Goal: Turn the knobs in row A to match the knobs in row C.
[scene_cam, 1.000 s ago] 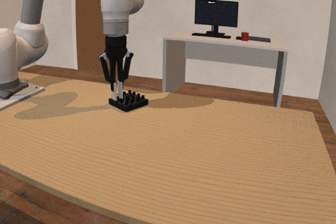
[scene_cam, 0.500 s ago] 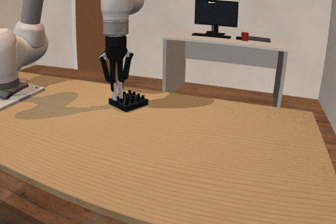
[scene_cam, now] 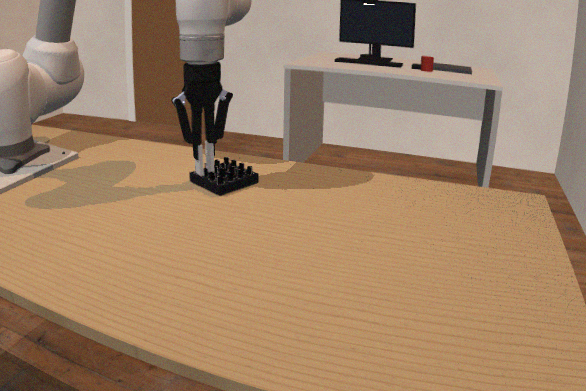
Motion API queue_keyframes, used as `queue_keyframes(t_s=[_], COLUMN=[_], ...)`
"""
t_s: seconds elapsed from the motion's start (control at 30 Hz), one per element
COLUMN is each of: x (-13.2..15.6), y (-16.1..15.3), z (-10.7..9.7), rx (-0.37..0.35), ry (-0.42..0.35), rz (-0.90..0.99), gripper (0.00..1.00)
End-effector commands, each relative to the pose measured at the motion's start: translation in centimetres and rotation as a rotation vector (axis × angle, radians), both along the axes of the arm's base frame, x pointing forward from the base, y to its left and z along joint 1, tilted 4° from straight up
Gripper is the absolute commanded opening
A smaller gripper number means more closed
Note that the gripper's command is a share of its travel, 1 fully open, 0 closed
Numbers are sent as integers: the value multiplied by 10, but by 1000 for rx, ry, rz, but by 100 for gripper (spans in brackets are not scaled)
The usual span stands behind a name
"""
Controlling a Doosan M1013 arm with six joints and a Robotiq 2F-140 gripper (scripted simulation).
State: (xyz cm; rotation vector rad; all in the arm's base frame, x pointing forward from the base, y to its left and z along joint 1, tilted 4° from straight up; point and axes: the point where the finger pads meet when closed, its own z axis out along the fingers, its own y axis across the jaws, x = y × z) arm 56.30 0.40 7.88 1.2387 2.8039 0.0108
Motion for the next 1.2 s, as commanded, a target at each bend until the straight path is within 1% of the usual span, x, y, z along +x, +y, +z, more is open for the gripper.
queue_keyframes(t_s=[0.0, 0.2, 0.23, 1.17], x=[0, 0, 0, 0], y=[0, 0, 0, 0], z=[0, 0, 0, 0], rx=[0, 0, 0, 0], ry=[0, 0, 0, 0], rz=[0, 0, 0, 0], gripper=[12, 12, 5, 5])
